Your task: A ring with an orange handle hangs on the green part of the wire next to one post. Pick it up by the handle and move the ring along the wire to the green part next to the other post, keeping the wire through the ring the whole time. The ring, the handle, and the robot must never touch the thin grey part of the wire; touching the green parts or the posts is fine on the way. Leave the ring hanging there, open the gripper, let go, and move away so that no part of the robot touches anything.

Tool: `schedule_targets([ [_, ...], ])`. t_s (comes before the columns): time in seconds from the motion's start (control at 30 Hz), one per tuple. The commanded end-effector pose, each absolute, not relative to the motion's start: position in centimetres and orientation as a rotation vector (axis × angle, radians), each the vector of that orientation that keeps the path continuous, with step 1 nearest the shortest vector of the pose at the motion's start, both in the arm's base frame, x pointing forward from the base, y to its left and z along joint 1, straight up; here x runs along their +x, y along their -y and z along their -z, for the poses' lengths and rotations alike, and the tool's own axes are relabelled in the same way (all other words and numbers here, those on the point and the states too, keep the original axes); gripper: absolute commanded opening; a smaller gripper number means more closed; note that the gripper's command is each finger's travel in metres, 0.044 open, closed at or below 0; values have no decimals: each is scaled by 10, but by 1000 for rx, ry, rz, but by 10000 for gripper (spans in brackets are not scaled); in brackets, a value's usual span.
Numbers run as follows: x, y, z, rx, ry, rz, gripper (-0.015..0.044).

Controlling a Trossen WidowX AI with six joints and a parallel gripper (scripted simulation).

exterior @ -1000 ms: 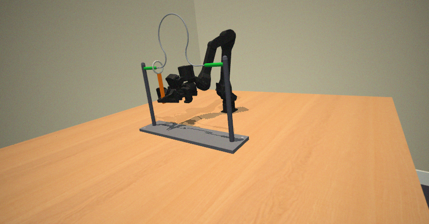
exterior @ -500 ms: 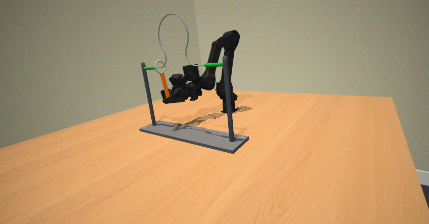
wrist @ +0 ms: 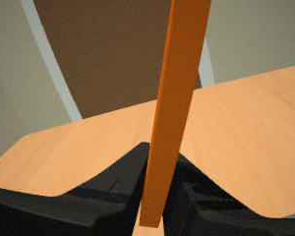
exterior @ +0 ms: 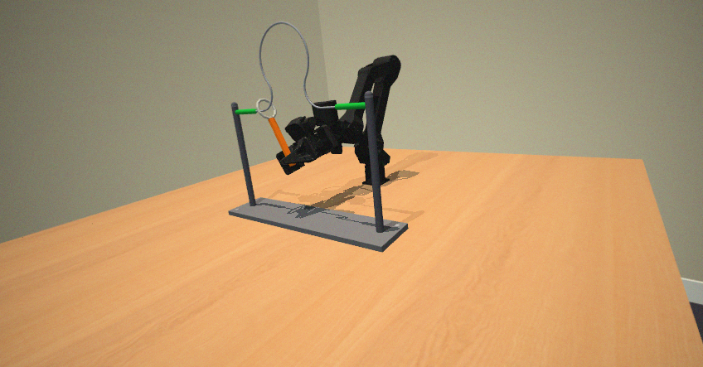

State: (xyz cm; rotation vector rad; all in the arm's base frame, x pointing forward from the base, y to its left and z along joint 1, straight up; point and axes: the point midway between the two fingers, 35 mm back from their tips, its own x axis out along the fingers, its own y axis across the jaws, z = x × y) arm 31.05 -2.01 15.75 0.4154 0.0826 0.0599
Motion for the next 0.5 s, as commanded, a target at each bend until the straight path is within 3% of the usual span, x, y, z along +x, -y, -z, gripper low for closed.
schedule_targets([
  [0.0, 308, 7, -164, 507, -92, -66, -150],
  [0.47, 290, -19, -185, 699, -216, -121, -150],
])
